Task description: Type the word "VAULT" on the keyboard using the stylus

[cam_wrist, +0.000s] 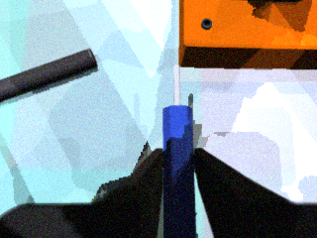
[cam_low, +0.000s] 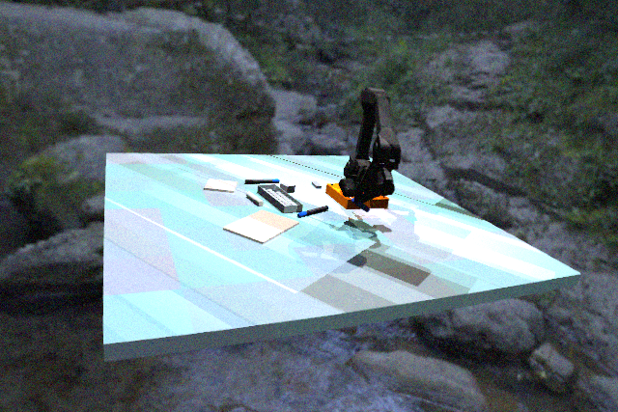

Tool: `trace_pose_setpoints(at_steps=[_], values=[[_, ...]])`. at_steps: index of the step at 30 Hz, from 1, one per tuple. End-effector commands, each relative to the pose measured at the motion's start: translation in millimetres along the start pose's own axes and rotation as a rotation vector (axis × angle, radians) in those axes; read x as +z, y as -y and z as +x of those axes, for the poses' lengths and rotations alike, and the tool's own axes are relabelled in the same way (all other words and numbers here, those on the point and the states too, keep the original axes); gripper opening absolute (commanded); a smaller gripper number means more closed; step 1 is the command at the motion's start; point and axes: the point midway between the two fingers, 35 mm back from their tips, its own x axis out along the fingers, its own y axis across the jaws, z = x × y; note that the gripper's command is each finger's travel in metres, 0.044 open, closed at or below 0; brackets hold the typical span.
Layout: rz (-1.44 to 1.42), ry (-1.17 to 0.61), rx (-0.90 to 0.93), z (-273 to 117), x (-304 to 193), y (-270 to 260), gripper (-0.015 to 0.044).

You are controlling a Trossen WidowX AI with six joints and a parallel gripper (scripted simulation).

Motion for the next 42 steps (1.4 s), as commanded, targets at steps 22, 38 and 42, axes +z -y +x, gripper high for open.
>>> trace_pose_setpoints(at_steps=[22, 38, 42], values=[[-0.655, 0.077, 0.06, 4.6, 19.1, -59.9, 0.0], [-1.101, 0.167, 0.042, 8.4, 39.6, -96.3, 0.0], [-1.21, 0.189, 0.028, 9.8, 45.8, -105.0, 0.0]])
